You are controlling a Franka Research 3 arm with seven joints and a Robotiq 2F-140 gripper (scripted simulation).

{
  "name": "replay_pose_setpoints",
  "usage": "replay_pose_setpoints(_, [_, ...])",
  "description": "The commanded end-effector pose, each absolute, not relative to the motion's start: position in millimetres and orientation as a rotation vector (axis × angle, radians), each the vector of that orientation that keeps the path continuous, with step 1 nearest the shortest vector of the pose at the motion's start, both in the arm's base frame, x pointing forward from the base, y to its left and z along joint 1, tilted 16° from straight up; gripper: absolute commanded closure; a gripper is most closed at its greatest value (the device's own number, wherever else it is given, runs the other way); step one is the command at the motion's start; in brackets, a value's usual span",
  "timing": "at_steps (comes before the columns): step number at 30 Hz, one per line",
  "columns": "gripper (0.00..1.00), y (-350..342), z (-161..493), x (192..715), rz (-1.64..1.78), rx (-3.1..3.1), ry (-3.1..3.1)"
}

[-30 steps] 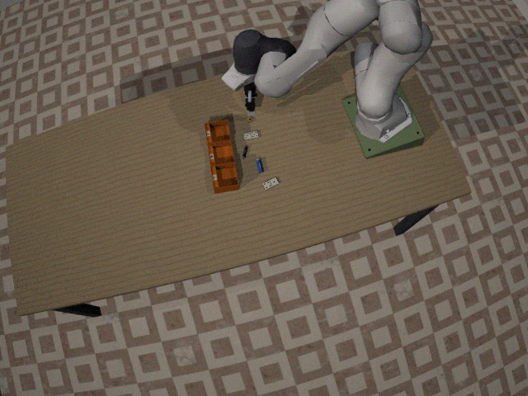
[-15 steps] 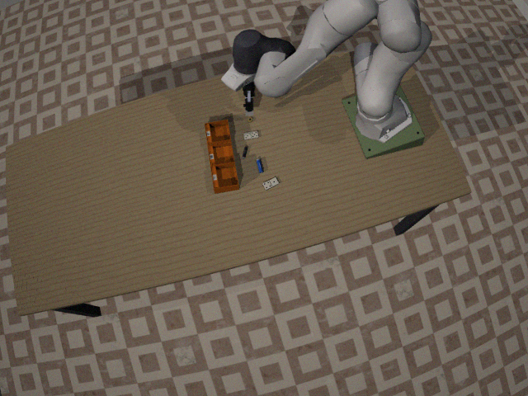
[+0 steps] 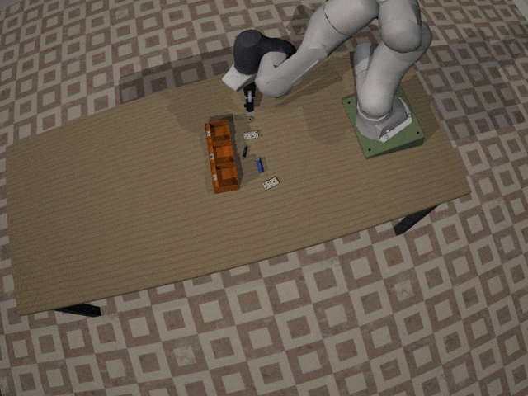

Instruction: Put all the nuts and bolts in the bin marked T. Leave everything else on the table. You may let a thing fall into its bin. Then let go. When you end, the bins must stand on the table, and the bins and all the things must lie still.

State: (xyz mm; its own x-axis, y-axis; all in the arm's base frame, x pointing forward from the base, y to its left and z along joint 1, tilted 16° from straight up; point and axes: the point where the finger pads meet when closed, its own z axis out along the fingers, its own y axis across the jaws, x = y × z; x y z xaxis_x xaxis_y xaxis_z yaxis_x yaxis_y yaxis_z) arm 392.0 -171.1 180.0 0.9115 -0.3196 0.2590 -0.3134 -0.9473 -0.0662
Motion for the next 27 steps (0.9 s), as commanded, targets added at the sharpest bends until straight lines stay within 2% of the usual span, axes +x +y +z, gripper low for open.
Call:
replay_pose_setpoints(1, [0.81, -170, 180, 393, -0.424, -3.055, 0.485])
replay_pose_setpoints(27, [0.81, -170, 165, 397, -0.424, -3.055, 0.485])
